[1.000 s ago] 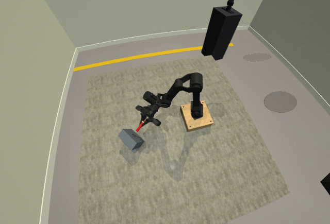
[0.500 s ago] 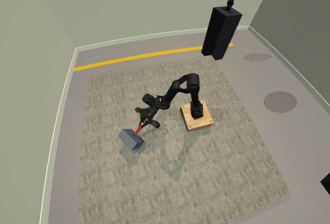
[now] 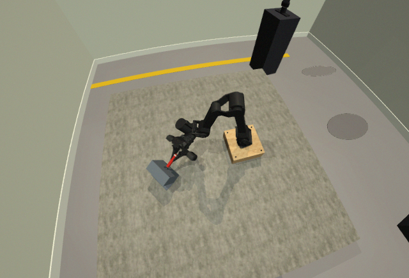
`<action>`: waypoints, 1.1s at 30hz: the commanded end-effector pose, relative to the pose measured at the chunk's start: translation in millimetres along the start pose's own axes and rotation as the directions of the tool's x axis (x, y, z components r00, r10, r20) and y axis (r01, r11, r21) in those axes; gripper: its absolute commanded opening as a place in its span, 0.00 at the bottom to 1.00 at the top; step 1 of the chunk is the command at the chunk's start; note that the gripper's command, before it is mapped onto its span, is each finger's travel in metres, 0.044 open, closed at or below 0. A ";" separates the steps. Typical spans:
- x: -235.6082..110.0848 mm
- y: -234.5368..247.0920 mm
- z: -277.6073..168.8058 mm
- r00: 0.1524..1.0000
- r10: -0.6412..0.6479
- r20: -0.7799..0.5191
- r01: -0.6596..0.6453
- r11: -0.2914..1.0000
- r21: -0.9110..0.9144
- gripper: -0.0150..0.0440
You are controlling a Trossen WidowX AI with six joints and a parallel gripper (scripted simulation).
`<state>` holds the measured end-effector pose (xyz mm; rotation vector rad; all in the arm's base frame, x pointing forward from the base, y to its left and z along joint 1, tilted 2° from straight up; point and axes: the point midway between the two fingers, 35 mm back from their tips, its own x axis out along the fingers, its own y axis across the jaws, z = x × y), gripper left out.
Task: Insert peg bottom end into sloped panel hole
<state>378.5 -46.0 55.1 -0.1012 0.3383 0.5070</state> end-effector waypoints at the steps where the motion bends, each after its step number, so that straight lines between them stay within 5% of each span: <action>1: -0.8 0.3 -0.3 1.000 0.000 0.000 0.000 1.000 0.000 0.25; 33: 3.9 -2.1 4.3 1.000 0.000 0.000 0.000 1.000 0.000 0.25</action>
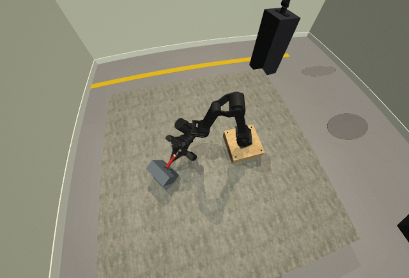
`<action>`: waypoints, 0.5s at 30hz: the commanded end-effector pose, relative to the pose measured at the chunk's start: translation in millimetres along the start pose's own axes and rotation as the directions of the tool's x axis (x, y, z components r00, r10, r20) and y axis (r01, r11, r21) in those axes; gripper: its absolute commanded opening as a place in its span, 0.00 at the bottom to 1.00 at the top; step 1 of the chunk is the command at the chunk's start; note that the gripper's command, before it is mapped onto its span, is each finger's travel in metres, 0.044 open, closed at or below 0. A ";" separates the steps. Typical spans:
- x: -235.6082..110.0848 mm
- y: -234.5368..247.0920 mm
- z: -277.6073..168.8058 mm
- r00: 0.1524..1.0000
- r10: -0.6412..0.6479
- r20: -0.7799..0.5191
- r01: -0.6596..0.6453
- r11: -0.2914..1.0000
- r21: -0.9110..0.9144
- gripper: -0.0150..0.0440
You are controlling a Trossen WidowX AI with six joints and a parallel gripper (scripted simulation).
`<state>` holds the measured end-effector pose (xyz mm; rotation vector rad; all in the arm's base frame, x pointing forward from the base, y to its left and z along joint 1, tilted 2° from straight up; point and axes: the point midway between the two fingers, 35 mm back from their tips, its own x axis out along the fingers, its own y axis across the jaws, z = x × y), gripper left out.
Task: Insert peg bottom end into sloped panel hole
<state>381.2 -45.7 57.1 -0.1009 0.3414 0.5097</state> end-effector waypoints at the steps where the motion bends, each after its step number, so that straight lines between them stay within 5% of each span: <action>1: 2.5 -0.9 1.5 1.000 -0.003 0.003 0.003 1.000 -0.001 0.25; 15: 8.5 -0.8 1.3 1.000 -0.003 0.003 0.003 1.000 -0.001 0.25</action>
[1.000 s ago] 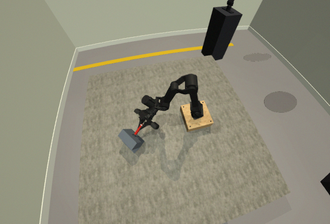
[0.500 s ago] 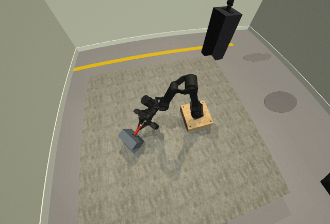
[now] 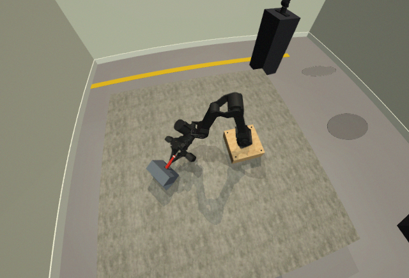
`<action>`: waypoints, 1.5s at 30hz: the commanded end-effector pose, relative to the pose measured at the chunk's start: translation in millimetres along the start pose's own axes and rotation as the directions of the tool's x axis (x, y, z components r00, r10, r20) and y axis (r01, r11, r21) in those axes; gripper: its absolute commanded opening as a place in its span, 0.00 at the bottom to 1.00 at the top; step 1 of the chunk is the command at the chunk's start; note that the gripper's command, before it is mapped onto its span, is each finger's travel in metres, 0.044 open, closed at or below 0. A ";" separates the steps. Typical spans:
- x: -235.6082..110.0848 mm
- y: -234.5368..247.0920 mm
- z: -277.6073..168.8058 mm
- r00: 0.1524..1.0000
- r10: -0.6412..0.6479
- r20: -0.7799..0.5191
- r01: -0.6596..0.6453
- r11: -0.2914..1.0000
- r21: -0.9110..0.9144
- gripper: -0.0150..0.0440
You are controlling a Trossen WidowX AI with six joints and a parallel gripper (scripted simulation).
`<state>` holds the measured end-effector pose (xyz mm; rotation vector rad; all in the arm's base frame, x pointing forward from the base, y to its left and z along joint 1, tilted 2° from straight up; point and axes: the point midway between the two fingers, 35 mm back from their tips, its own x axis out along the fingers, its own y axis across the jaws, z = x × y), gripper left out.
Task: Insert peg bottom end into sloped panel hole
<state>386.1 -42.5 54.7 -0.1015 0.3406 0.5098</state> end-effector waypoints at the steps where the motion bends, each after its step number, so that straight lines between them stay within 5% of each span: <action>1: 2.4 -1.2 1.5 1.000 -0.003 0.003 0.003 1.000 0.000 0.25; 45: 20.1 0.4 1.5 1.000 -0.003 0.004 0.003 1.000 0.000 0.25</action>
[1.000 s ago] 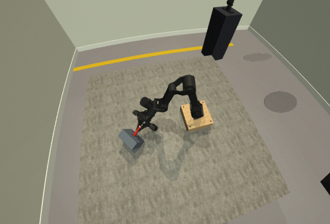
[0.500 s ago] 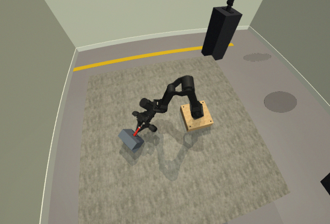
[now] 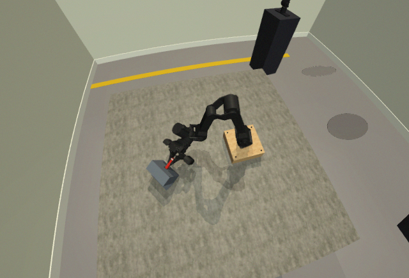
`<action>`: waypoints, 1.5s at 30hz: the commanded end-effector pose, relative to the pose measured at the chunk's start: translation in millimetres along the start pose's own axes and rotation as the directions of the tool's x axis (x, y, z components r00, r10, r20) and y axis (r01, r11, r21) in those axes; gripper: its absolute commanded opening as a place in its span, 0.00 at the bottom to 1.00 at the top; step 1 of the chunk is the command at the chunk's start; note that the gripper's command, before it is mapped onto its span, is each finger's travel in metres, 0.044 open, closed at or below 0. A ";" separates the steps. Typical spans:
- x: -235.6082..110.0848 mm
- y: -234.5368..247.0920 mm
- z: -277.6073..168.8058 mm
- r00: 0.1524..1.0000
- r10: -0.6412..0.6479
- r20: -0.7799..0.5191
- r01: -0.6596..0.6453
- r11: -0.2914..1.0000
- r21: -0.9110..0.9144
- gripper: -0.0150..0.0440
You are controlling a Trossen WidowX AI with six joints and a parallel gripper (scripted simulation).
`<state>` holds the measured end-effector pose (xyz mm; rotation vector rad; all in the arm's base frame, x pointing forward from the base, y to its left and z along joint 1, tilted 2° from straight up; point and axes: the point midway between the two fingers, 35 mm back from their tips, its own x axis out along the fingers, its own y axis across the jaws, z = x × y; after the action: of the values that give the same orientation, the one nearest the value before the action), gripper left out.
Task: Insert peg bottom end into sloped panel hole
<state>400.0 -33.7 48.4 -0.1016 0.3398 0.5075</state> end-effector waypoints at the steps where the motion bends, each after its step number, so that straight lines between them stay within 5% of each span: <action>1: 2.9 -0.3 1.7 1.000 0.000 0.004 0.000 1.000 0.000 0.25; 32: 8.2 -0.4 1.6 1.000 0.002 0.001 -0.002 1.000 -0.002 0.25; 45: 8.0 -0.4 1.6 1.000 0.002 0.001 -0.002 1.000 -0.002 0.83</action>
<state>407.5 -29.9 47.1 -0.1022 0.3380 0.5105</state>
